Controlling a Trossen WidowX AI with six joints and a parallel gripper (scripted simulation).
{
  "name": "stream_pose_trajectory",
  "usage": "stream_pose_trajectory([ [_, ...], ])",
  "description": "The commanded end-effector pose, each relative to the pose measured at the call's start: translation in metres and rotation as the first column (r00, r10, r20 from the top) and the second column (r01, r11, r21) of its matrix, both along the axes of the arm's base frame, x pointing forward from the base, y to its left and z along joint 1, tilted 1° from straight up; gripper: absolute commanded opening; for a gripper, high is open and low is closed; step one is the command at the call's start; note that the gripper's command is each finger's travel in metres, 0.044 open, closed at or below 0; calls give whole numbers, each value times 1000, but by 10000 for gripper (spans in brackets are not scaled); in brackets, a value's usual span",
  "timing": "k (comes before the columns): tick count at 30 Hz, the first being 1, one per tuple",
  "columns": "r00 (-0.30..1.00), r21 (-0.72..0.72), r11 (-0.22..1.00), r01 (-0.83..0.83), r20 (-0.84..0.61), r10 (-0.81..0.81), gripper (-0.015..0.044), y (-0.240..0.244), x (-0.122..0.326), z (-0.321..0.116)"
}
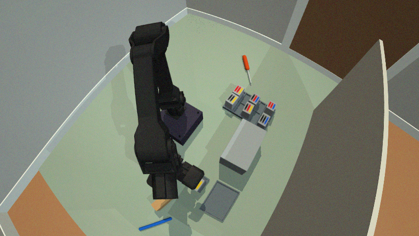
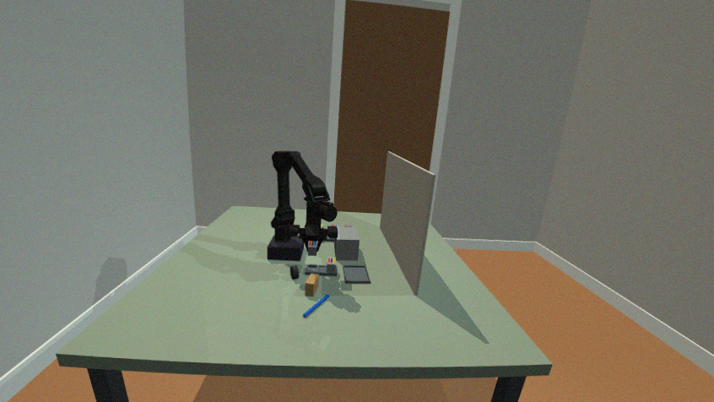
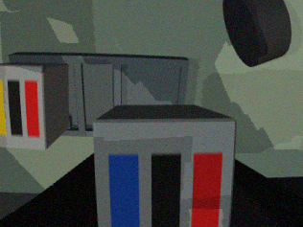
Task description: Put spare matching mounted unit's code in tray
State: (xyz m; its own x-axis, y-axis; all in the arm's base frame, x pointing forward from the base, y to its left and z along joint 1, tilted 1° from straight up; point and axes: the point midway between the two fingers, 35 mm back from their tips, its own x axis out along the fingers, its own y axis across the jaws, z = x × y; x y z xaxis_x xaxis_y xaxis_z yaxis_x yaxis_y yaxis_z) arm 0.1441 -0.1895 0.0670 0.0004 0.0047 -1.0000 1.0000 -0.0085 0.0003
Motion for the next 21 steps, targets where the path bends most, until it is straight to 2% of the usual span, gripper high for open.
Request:
stream_pose_trajectory([
  [1, 1000, -8, 1000, 5, 5, -5, 0, -1, 0, 5],
  [7, 1000, 1, 1000, 0, -1, 0, 0, 0, 0, 5],
  [21, 1000, -8, 1000, 5, 4, -5, 0, -2, -7, 75],
])
